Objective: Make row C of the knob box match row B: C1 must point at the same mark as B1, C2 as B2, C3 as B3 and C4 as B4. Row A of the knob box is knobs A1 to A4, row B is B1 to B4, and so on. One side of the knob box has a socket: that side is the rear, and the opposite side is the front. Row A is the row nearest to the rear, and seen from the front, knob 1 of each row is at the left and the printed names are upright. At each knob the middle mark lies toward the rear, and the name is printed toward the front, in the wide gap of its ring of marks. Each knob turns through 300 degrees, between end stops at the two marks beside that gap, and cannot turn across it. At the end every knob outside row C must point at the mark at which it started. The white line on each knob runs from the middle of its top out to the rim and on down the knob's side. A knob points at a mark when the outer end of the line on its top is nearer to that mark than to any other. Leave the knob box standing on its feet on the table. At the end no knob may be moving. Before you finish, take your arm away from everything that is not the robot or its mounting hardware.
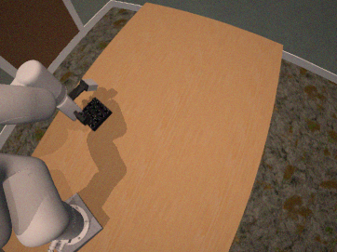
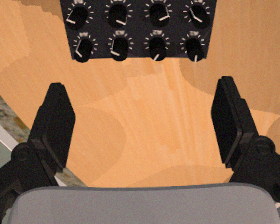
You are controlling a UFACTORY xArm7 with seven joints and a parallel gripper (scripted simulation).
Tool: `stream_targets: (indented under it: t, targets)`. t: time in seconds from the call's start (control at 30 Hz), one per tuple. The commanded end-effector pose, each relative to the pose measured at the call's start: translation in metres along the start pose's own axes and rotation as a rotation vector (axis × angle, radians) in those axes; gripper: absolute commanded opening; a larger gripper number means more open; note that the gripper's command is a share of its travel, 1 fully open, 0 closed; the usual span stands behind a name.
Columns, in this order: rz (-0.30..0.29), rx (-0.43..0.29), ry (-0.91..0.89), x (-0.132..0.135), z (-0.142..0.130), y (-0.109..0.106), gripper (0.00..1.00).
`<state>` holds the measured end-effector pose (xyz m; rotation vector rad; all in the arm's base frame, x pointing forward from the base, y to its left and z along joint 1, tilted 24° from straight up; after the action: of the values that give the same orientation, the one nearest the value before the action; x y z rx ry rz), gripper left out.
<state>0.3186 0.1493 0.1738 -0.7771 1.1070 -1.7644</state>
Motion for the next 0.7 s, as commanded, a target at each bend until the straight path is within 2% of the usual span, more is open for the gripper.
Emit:
stream_targets:
  t: [0.0,0.4,0.67]
  targets:
    - [0.002,0.002,0.0,-0.0009,0.0005,-0.0007,1.0]
    - [0.002,0.002,-0.013,-0.0009,0.0009,-0.001,1.0]
    - [0.0,0.001,-0.257,-0.0003,0.0094,-0.0069,1.0]
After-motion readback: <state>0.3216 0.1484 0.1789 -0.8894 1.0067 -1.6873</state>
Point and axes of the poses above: the point where the finger pads meet when closed, its own y axis out along the fingers, its own x axis across the jaws, z = x × y, the point moved 8 cm from there along -y, back along the fingers, and after that the axes turned 2 degrees about y, right-handed, at the moved point
